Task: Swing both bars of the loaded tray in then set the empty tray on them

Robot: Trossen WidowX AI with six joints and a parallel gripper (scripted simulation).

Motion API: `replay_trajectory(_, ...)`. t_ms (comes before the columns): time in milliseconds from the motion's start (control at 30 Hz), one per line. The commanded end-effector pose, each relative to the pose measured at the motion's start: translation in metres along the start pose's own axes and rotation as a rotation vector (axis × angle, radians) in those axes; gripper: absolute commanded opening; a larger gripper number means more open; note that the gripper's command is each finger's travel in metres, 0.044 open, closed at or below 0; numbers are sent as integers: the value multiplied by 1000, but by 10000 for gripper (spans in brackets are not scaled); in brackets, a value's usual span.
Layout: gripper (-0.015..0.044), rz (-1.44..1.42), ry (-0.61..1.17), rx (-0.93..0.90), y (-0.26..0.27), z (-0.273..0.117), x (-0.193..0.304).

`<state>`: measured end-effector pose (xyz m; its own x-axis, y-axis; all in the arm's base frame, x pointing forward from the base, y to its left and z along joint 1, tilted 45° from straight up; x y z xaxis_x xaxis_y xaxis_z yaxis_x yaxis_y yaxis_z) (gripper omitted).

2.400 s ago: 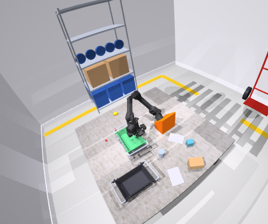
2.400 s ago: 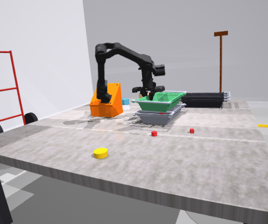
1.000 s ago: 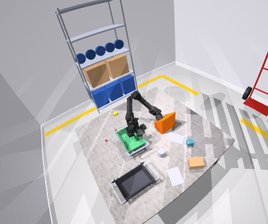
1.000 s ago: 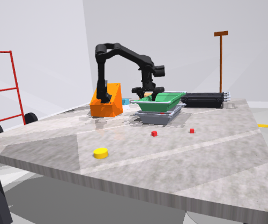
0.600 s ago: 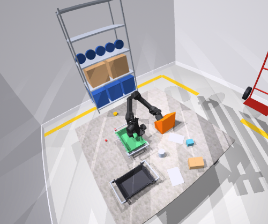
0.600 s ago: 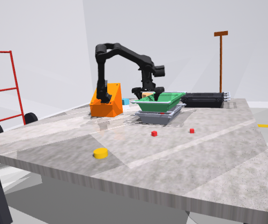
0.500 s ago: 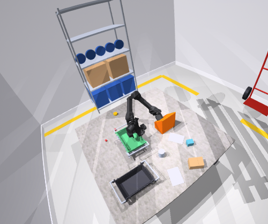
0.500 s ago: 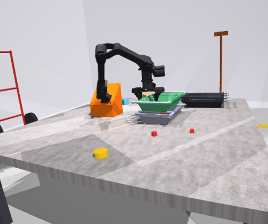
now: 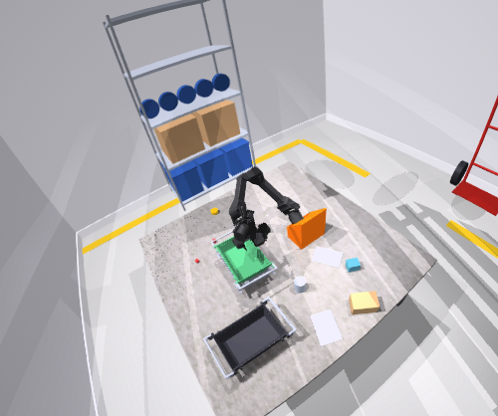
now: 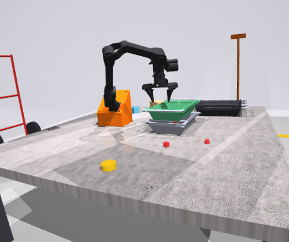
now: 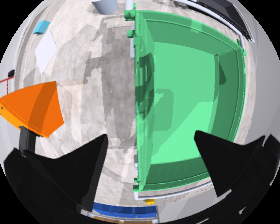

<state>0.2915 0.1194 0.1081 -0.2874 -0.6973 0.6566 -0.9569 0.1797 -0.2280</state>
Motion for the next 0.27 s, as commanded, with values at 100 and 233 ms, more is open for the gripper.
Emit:
replay_trajectory(100,440,6,-1,-5,2,-41,2)
replay_trajectory(233,440,0,0,0,5,-44,3)
Point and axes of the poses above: the point midway between the two fingers, 35 mm back from their tips, its own z axis out along the fingers, its own y axis across the jaws, x = y × z, the point moved 9 cm from there along -z, back along the fingers, and after that the axes turned 14 degrees about z, right-handed, at the moved point
